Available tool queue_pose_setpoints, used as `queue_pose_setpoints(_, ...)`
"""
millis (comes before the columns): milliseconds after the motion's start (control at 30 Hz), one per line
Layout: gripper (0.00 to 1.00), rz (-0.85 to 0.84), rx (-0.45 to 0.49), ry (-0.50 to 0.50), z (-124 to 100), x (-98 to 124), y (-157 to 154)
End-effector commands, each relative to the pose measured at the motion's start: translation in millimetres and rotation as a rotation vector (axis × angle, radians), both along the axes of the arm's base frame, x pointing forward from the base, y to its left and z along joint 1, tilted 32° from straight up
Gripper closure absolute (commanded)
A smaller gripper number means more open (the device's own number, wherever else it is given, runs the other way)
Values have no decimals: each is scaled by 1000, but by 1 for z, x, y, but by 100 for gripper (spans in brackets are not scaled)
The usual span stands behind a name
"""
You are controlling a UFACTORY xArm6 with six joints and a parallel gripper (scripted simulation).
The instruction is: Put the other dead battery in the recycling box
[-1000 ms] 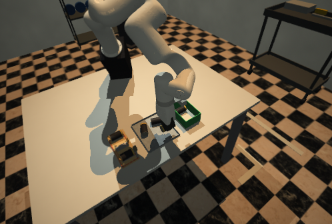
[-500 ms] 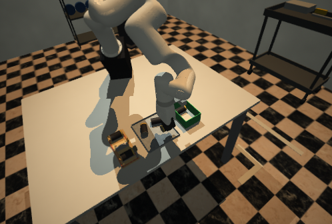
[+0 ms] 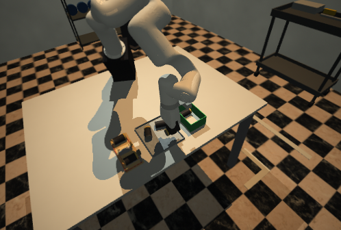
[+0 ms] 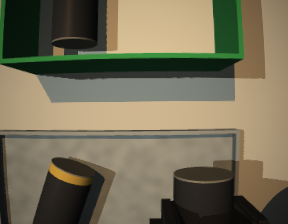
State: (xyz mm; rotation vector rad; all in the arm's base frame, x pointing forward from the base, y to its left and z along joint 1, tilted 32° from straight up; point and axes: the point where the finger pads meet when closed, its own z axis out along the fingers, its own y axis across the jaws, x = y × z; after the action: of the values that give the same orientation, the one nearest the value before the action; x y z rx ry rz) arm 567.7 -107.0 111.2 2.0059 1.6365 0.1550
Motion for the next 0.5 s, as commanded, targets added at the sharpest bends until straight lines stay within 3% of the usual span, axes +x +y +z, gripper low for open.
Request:
queue_pose_setpoints(0,72,1,0,-3,-2,2,-1)
queue_pose_setpoints(267,72,1,0,-3,-31,17,-12)
queue_pose_setpoints(467,72,1,0,-3,-36,19,-14)
